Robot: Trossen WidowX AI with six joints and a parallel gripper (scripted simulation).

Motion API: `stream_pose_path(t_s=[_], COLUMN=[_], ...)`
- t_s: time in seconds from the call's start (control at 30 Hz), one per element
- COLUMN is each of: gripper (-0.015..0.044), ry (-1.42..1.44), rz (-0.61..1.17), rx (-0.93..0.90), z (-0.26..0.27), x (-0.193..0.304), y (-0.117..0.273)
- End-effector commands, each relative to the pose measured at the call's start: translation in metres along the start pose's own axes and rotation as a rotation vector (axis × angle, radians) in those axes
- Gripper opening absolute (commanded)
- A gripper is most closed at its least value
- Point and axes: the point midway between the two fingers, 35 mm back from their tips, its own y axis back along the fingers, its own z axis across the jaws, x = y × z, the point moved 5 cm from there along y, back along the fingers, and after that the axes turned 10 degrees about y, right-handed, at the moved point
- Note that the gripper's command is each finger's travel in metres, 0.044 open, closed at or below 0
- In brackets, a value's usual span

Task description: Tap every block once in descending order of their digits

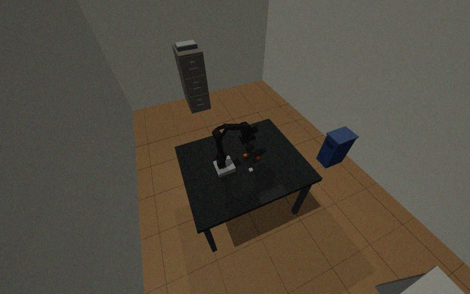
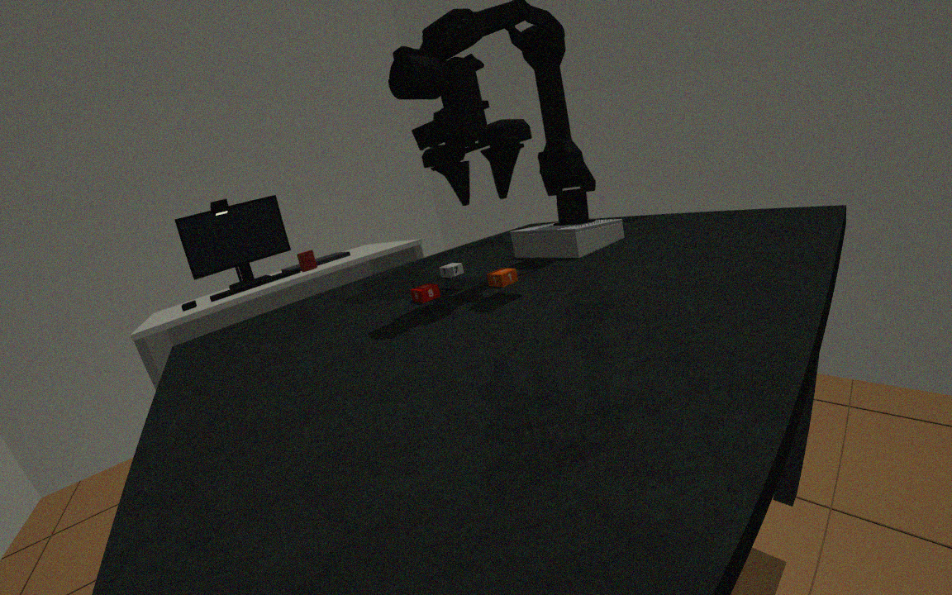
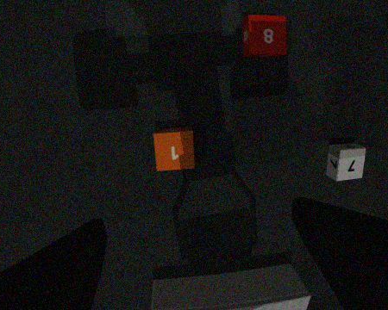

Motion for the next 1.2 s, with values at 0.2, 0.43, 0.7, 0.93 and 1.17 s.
stream_pose_path(t_s=[0.2,0.43,0.7,0.93,1.17], gripper=[0.0400,0.0400,0.0400,0.0400,0.0400], ry=[-0.023,-0.023,-0.023,-0.023,-0.023], rz=[0.004,0.004,0.001,-0.001,-0.001], rx=[-0.002,-0.002,0.001,0.005,0.005], z=[0.007,0.007,-0.028,-0.099,-0.099], x=[0.001,0.001,-0.033,-0.073,-0.073], y=[0.000,0.000,0.004,0.001,0.001])
